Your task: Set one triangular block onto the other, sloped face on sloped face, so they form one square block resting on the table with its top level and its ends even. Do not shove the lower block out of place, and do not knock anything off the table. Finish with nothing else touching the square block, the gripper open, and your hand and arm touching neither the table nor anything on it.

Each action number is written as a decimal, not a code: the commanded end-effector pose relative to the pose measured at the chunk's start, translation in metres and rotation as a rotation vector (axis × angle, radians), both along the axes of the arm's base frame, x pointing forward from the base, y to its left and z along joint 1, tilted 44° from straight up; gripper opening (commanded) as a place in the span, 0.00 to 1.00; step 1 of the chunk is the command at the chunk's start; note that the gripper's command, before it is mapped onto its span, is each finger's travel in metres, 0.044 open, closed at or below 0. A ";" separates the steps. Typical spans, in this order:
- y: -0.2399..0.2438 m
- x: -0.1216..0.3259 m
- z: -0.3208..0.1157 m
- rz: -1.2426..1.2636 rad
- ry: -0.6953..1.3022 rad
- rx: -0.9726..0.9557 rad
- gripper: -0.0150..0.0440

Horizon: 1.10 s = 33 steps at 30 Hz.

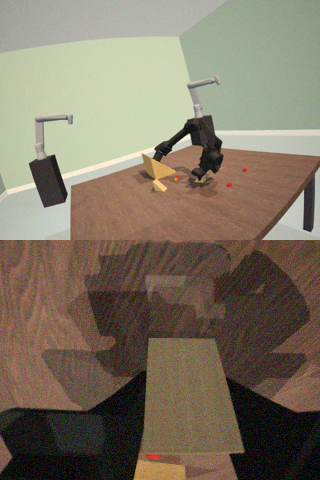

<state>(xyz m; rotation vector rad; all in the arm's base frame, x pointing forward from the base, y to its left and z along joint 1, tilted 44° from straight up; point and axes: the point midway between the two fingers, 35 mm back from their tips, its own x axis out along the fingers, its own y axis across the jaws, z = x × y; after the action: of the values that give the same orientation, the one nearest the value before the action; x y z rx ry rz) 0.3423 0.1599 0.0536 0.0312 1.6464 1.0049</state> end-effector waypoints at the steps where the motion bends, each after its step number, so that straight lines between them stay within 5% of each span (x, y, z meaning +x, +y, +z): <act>1: -0.003 -0.004 0.002 -0.042 -0.031 0.028 0.25; 33: -0.036 -0.049 -0.003 -0.570 -0.553 0.411 0.25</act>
<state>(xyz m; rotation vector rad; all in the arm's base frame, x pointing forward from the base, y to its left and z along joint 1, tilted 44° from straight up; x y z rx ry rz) 0.3058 0.1271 0.0519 0.3803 0.9499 0.8215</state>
